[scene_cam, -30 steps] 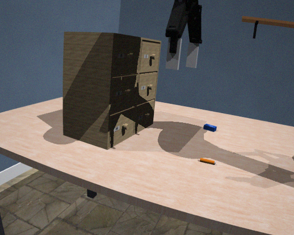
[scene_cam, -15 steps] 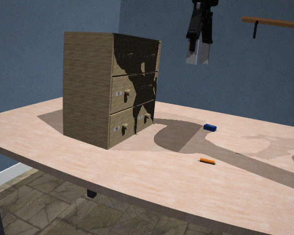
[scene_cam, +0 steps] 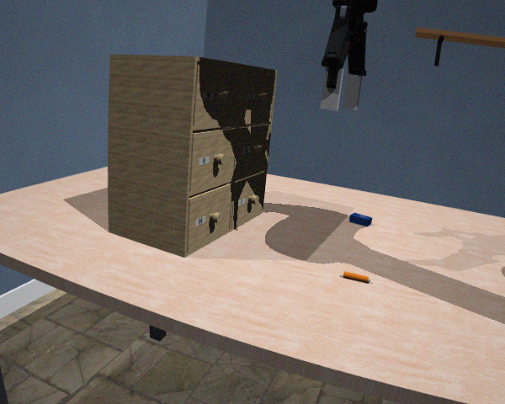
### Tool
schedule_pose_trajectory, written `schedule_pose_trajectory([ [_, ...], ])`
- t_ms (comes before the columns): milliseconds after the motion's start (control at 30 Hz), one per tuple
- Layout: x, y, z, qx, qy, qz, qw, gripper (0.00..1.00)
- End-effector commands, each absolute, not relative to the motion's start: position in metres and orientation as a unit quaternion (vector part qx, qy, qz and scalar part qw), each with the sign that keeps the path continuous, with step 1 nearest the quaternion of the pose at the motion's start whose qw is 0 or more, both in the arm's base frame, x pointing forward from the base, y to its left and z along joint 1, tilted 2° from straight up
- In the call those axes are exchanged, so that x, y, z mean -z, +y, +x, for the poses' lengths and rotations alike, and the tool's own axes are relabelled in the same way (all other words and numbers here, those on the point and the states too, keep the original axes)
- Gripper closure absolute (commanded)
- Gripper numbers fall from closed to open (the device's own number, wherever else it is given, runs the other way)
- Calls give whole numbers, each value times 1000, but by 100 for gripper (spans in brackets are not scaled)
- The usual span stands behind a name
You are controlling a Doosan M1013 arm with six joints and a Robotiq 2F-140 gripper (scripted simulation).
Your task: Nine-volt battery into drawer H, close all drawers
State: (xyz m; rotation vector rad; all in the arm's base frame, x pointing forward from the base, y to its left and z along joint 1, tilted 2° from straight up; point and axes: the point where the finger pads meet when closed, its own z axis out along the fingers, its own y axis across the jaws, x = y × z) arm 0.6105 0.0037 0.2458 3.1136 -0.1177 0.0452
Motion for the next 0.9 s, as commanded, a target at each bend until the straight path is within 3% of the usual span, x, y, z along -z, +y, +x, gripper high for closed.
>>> schedule_pose_trajectory([
  [0, -245, 4, 612, -22, -38, 999, 13, 0],
  [867, -223, 1, 634, -175, -35, 984, 19, 0],
])
